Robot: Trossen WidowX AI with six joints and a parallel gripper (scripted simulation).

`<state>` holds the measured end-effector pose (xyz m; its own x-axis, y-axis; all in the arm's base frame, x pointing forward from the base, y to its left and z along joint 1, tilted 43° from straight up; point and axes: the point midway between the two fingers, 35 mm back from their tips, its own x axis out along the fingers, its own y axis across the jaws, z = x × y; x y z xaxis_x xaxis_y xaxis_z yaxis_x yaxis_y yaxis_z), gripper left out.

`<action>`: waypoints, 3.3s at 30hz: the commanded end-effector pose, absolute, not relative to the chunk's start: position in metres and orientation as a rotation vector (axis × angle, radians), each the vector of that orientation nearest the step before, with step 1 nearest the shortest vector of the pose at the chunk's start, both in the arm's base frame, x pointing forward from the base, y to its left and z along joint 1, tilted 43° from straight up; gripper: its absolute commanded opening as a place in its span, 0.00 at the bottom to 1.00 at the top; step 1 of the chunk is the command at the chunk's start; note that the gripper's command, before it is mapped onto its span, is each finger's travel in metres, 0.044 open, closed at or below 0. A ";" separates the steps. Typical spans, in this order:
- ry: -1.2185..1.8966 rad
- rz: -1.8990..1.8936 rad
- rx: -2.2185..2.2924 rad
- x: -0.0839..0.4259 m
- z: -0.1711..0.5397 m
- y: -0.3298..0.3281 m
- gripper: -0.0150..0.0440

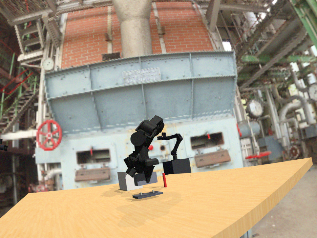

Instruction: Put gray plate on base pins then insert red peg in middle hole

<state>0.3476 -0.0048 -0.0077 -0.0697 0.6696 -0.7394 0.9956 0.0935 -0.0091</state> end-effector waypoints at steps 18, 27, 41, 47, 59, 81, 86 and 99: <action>1.802 -0.742 1.635 0.347 -0.010 -0.005 0.25; 1.803 -0.742 1.635 0.346 -0.022 0.005 0.25; 1.803 -0.741 1.636 0.345 -0.034 0.017 0.25; 1.804 -0.741 1.636 0.344 -0.040 0.022 0.25; 1.795 -0.733 1.630 0.345 -0.036 0.019 0.48; 1.796 -0.745 1.631 0.357 0.021 -0.037 1.00; 1.801 -0.746 1.633 0.359 0.048 -0.061 1.00; 1.814 -0.547 1.500 0.323 0.105 -0.018 1.00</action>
<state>0.3354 -0.0371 0.0784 -0.0868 0.6674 -0.7396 0.9838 0.1745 0.0421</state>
